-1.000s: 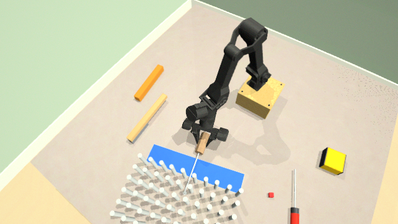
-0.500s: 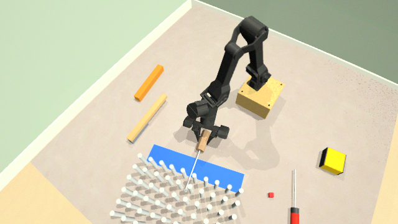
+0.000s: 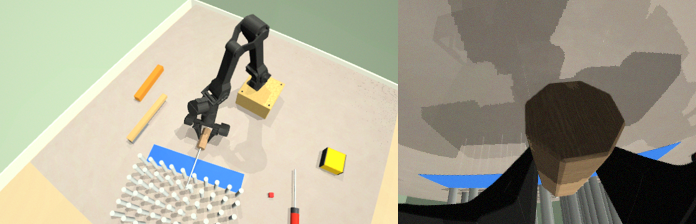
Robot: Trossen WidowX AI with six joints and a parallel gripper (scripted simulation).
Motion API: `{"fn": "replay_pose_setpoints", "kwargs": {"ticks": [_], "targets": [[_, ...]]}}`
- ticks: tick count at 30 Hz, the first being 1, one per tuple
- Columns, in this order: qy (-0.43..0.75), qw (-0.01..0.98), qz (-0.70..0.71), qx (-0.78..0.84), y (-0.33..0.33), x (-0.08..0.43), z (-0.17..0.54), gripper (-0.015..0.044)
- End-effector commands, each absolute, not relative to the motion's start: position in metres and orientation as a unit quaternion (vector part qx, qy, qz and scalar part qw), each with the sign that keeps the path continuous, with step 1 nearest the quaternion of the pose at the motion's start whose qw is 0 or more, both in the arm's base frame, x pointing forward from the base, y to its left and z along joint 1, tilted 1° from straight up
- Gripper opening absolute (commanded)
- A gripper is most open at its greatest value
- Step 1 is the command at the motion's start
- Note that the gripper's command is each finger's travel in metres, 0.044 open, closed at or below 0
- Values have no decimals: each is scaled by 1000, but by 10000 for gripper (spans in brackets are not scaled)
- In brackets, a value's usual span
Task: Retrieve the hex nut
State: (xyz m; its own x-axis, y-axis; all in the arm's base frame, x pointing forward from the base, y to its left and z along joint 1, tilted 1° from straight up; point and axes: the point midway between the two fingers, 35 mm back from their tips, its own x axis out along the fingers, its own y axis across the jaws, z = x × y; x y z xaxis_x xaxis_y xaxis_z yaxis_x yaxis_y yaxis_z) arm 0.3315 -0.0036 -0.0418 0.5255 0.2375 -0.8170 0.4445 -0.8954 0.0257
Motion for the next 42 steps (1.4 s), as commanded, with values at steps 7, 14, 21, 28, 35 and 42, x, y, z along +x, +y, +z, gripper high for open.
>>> {"fn": "replay_pose_setpoints", "kwargs": {"ticks": [7, 14, 21, 28, 35, 42], "targets": [[200, 117, -443, 866, -6, 325, -42, 0], [200, 117, -444, 866, -9, 320, -42, 0], [200, 117, -444, 866, -11, 315, -42, 0], [200, 117, -444, 866, -14, 310, -42, 0], [200, 117, -444, 865, -17, 305, -43, 0], [200, 117, -445, 865, -19, 299, -43, 0]]}}
